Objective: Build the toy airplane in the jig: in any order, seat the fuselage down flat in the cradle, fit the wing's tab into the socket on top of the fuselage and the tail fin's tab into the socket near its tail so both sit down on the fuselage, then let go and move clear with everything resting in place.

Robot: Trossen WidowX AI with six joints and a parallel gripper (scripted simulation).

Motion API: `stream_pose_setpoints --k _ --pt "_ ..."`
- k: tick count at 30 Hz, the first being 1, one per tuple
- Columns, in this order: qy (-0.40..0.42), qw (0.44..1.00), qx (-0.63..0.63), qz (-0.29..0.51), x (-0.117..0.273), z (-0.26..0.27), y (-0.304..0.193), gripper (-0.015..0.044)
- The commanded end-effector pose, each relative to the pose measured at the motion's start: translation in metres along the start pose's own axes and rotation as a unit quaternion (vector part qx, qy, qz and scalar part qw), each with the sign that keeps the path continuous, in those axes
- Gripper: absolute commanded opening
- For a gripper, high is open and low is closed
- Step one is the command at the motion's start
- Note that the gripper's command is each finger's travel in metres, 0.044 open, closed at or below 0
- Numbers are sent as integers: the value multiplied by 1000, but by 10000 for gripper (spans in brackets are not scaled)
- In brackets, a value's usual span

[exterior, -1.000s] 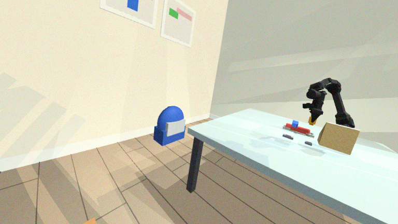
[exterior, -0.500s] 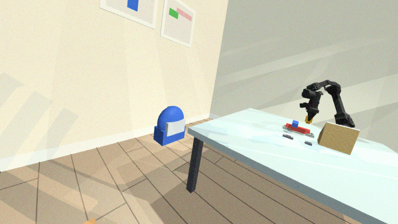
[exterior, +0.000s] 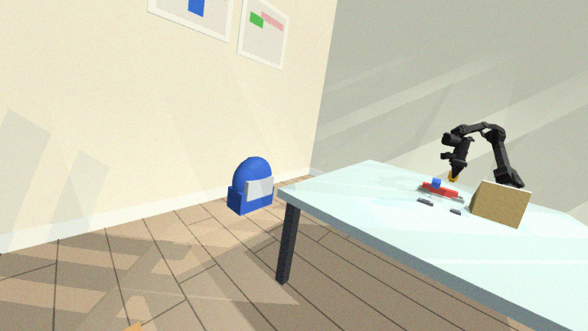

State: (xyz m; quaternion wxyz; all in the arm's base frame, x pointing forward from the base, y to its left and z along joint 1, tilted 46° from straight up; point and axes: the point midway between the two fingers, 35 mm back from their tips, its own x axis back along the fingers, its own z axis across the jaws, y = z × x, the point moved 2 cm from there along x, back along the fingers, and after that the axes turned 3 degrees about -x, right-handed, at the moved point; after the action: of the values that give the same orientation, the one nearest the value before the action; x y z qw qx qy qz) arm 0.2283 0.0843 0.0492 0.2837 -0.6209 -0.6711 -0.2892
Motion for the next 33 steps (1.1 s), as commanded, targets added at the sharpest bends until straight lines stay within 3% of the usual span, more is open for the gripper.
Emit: stream_pose_setpoints --k 1,33 --pt "0 1000 -2 -5 -2 -16 1 0" --pt "-25 1000 -9 -3 -24 -114 -15 0"
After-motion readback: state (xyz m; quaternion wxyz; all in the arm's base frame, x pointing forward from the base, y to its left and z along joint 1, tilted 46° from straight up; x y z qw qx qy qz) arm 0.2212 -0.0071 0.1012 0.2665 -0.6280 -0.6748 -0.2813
